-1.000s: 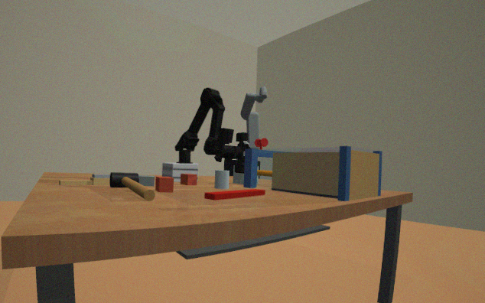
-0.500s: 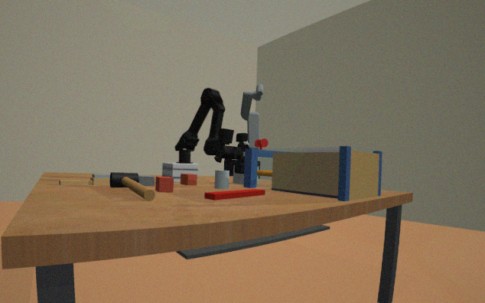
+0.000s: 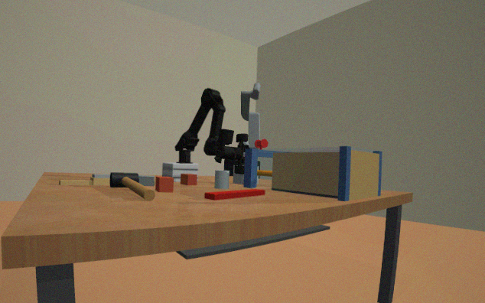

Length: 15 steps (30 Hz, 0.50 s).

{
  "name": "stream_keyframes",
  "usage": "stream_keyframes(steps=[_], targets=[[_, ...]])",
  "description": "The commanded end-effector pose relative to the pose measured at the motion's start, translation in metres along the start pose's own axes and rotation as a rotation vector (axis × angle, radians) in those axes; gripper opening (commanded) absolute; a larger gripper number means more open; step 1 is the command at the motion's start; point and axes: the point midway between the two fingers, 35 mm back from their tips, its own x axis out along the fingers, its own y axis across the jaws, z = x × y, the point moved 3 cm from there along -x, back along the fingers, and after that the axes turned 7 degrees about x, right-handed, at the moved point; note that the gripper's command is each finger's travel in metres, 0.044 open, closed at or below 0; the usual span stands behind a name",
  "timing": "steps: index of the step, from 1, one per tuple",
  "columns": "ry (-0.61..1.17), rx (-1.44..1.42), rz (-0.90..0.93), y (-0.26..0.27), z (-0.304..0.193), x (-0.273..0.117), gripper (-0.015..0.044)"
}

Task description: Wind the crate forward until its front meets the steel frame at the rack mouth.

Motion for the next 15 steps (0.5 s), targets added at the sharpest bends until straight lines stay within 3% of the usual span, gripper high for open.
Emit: stream_keyframes(steps=[1, 15], targets=[[-0.003, -0.011, -0.002, -0.0005, -0.0008, 0.0004, 0.0000], [-0.003, -0.011, 0.000, 0.0020, -0.0012, 0.0005, 0.0000]])
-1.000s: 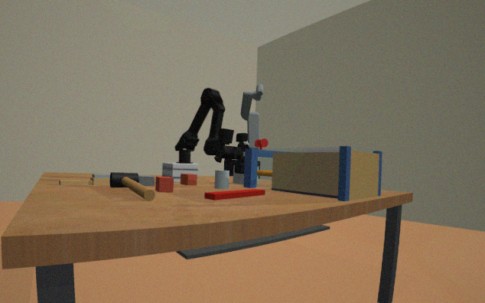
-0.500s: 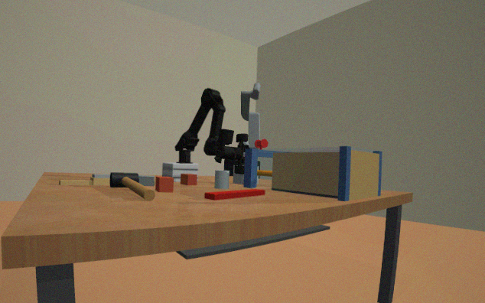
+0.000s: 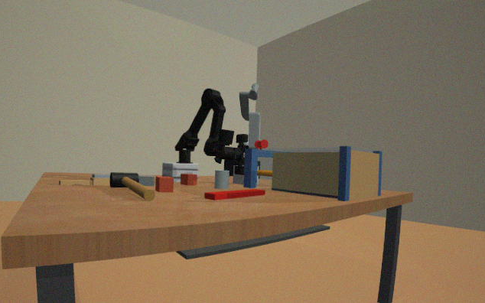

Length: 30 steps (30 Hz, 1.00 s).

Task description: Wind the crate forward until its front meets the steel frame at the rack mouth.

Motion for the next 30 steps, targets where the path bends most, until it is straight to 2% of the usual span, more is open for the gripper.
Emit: stream_keyframes(steps=[1, 27, 30], targets=[[-0.003, -0.011, -0.002, -0.0003, -0.0008, 0.0003, 0.0000], [-0.004, -0.011, 0.001, 0.0037, -0.0015, 0.0004, 0.0000], [0.000, 0.000, 0.004, 0.0044, -0.0006, 0.0002, 0.0079]])
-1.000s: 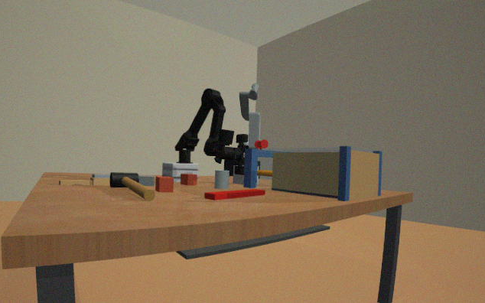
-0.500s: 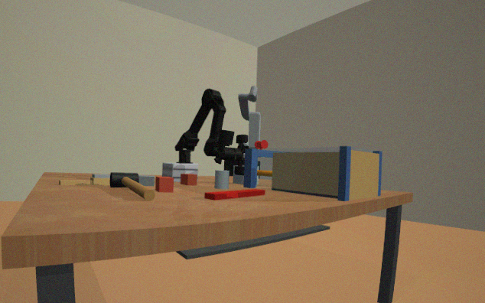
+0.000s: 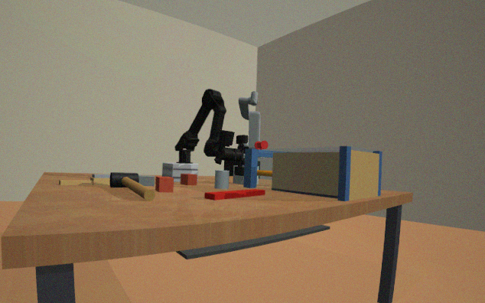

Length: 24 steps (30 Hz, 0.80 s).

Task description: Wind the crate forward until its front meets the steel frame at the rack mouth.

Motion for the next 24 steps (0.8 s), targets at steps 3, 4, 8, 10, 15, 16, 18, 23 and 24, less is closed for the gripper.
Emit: stream_keyframes(steps=[3, 4, 8, 10, 15, 16, 18, 23, 24], targets=[[0.000, 0.000, 0.000, 0.0000, 0.0000, 0.0000, 0.0157], [0.000, 0.000, 0.000, 0.0000, 0.0000, 0.0000, 0.0184], [0.000, 0.000, 0.000, 0.0000, 0.0000, 0.0000, 0.0240], [0.000, 0.000, 0.000, 0.0000, 0.0000, 0.0000, 0.0240], [0.000, 0.000, 0.000, 0.0000, 0.0000, 0.0000, 0.0240], [0.000, 0.000, 0.000, 0.0000, 0.0000, 0.0000, 0.0240], [0.000, 0.000, 0.000, 0.0000, 0.0000, 0.0000, 0.0240], [0.000, 0.000, 0.000, 0.0000, 0.0000, 0.0000, 0.0240], [0.000, 0.000, 0.000, 0.0000, 0.0000, 0.0000, 0.0240]])
